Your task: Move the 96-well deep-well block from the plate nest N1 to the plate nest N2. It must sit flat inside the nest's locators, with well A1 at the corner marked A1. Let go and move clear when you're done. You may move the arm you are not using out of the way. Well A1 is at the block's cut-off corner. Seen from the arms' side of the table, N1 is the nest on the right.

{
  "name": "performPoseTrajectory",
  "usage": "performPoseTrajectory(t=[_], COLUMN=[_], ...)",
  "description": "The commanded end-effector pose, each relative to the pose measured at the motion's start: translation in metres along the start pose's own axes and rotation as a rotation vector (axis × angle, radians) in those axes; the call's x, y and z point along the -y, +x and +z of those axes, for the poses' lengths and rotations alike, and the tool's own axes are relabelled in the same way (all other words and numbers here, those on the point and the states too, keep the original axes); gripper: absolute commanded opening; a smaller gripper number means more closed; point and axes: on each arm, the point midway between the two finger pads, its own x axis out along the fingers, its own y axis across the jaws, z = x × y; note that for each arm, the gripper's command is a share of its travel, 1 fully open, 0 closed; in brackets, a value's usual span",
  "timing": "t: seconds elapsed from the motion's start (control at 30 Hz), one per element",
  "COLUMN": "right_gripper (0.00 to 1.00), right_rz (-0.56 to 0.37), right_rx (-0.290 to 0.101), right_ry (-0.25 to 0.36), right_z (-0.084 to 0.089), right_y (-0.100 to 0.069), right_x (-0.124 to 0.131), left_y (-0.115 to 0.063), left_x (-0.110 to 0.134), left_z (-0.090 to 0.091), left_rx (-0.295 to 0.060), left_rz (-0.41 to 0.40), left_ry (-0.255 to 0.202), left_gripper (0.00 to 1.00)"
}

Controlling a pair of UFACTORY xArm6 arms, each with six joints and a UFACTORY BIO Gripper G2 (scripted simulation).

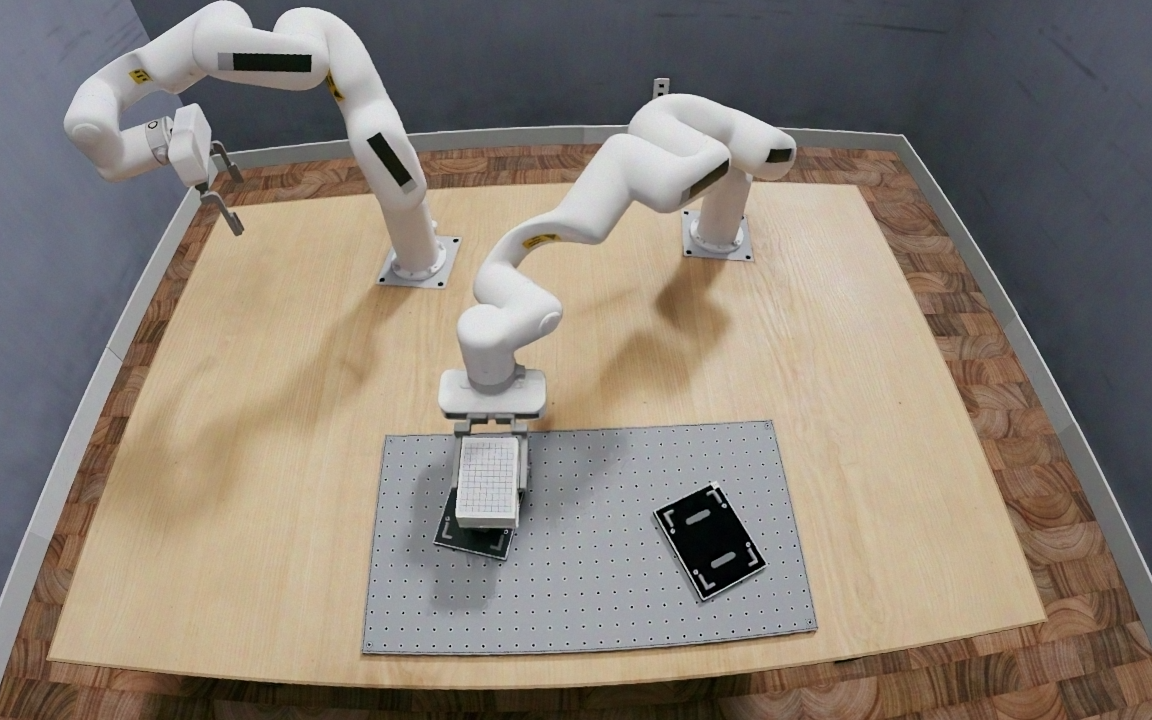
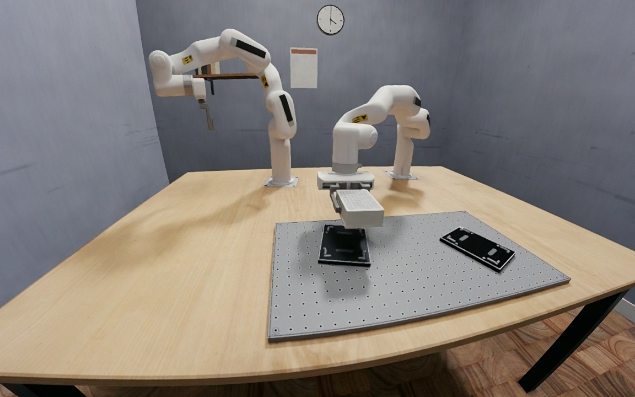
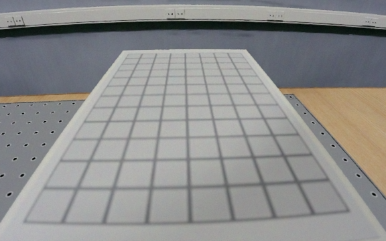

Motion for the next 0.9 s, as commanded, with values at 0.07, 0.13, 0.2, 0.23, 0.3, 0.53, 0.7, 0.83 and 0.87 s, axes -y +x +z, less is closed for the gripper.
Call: performPoseTrajectory(t=[0.07, 0.13, 0.2, 0.23, 0.3, 0.53, 0.7, 0.83, 0.87], right_gripper=[1.00, 1.00, 1.00, 1.00, 1.00, 1.00, 1.00, 1.00, 1.00], right_rz=[0.000, 0.000, 0.000, 0.000, 0.000, 0.000, 0.000, 0.000, 0.000], right_rx=[0.003, 0.003, 0.003, 0.003, 0.003, 0.003, 0.003, 0.003, 0.003], right_ry=[0.000, 0.000, 0.000, 0.000, 0.000, 0.000, 0.000, 0.000, 0.000], right_z=[0.000, 0.000, 0.000, 0.000, 0.000, 0.000, 0.000, 0.000, 0.000], right_y=[-0.001, -0.001, -0.001, -0.001, -0.001, -0.001, -0.001, -0.001, -0.001], right_x=[0.000, 0.000, 0.000, 0.000, 0.000, 0.000, 0.000, 0.000, 0.000], left_y=[0.006, 0.007, 0.007, 0.008, 0.009, 0.013, 0.016, 0.017, 0.018], left_x=[-0.023, -0.030, -0.030, -0.033, -0.040, -0.063, -0.079, -0.086, -0.089], left_z=[0.004, 0.004, 0.004, 0.004, 0.004, 0.004, 0.004, 0.004, 0.004], left_rx=[0.005, 0.005, 0.005, 0.005, 0.005, 0.005, 0.005, 0.005, 0.005], left_rz=[0.252, 0.319, 0.319, 0.352, 0.419, 0.421, 0.421, 0.421, 0.421], left_ry=[0.002, 0.002, 0.002, 0.002, 0.002, 0.002, 0.002, 0.002, 0.002], left_gripper=[0.00, 0.00, 0.00, 0.00, 0.00, 0.00, 0.00, 0.00, 0.00])
